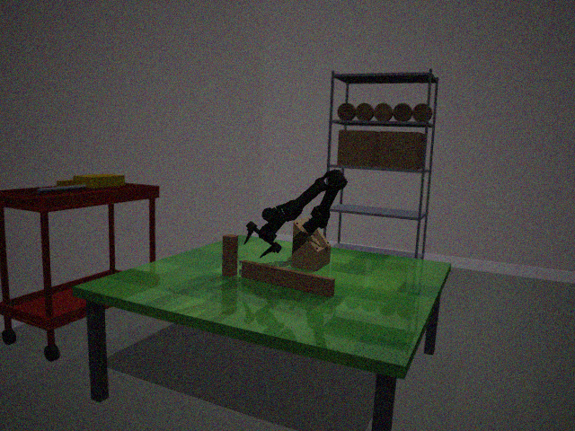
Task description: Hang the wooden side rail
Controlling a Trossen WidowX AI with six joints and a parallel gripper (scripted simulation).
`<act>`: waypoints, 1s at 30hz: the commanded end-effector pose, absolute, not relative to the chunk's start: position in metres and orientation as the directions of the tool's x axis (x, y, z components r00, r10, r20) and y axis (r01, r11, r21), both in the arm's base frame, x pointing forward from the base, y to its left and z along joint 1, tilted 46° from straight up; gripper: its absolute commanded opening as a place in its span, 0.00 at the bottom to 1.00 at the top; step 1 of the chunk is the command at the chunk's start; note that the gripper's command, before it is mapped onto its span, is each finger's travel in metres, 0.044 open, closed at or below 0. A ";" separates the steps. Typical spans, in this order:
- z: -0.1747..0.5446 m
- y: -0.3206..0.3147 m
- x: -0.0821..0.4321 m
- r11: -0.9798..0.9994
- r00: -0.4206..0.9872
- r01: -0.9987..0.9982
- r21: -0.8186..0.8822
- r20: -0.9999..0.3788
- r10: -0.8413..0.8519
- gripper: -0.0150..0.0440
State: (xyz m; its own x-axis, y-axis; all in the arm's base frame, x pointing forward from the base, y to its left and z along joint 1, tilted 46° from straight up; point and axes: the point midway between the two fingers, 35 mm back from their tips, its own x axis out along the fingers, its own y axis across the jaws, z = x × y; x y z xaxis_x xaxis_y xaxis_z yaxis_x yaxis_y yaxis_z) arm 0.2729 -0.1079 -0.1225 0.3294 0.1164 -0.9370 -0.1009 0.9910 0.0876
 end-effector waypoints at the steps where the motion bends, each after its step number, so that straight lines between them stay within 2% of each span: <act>1: -0.108 -0.118 0.284 0.793 0.324 0.590 0.148 -0.944 -0.065 1.00; 10: -0.102 -0.122 0.287 0.481 0.314 0.853 0.203 -0.936 -0.162 1.00; 20: -0.094 -0.125 0.290 0.094 0.309 0.951 0.295 -0.918 -0.247 1.00; 30: -0.094 -0.125 0.290 0.085 0.309 0.951 0.297 -0.918 -0.249 1.00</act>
